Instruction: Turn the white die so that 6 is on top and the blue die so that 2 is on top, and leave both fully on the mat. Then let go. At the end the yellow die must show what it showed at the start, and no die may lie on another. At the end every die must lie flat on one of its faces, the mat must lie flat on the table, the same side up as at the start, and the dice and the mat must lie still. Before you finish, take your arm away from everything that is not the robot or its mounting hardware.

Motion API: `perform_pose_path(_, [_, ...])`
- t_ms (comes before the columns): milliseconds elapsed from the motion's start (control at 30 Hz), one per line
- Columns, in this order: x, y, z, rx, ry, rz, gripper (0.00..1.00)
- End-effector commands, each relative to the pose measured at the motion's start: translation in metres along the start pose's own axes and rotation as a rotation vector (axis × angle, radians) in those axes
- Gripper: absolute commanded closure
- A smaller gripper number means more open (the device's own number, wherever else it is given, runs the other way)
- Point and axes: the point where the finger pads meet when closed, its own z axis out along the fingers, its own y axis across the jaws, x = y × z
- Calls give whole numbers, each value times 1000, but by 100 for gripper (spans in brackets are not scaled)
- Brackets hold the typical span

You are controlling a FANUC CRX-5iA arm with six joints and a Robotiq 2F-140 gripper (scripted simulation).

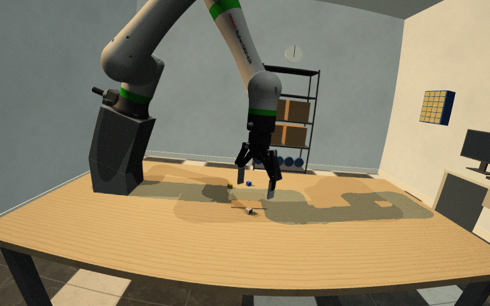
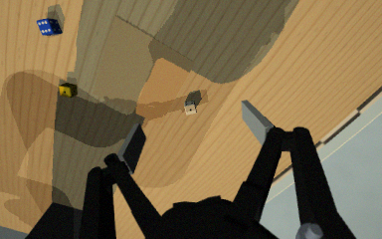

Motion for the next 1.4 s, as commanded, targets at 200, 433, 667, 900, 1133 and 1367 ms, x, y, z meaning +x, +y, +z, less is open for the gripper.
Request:
perform_pose_path(200, [1,1,35,-1,1,0,0])
perform_pose_path(433, [1,1,35,-1,1,0,0])
perform_pose_path(667, [1,1,35,-1,1,0,0])
perform_pose_path(900, [1,1,35,-1,1,0,0])
perform_pose_path(1133, [1,1,35,-1,1,0,0])
perform_pose_path(1367, [1,1,35,-1,1,0,0])
